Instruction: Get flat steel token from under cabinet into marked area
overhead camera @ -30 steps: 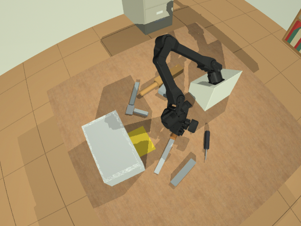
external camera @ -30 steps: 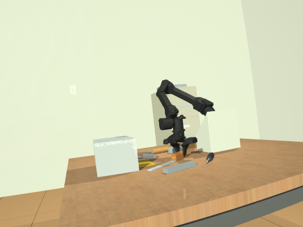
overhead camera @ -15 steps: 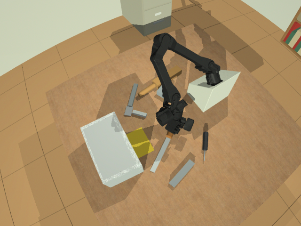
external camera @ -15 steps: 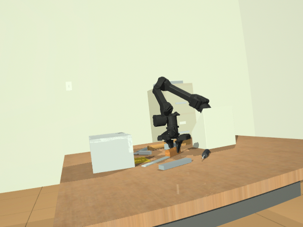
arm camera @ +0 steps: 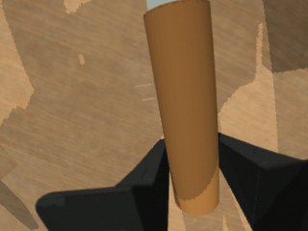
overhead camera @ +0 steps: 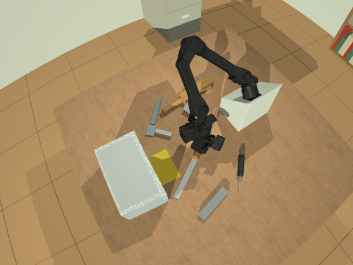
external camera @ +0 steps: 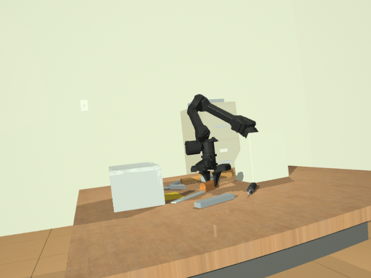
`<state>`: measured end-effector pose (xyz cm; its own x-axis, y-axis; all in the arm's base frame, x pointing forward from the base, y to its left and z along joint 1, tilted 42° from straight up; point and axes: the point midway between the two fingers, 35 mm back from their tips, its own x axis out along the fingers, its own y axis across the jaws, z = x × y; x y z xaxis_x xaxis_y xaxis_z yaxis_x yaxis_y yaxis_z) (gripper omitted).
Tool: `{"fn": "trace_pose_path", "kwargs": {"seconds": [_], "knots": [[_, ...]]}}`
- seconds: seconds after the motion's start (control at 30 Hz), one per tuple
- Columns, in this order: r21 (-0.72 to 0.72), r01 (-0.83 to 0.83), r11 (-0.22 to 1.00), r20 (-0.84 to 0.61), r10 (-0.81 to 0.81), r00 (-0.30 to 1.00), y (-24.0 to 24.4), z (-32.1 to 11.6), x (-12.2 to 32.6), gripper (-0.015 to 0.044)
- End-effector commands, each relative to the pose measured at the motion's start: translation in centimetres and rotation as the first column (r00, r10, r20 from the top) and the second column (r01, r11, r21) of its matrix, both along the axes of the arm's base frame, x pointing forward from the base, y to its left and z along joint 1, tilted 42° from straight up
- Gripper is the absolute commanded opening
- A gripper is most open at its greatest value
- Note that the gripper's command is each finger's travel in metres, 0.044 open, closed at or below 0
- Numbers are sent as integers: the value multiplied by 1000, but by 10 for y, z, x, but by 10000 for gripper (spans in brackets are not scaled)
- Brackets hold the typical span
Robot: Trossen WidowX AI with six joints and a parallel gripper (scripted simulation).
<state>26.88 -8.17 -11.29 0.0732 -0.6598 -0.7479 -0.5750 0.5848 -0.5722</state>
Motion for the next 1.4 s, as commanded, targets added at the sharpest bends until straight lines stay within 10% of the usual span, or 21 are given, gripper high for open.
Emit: {"fn": "trace_pose_path", "kwargs": {"seconds": [0.0, 1.37], "knots": [[-1, -2, 1000, 3, 2, 1000, -4, 5, 2, 0], [-3, -2, 1000, 3, 2, 1000, -41, 37, -3, 0]]}}
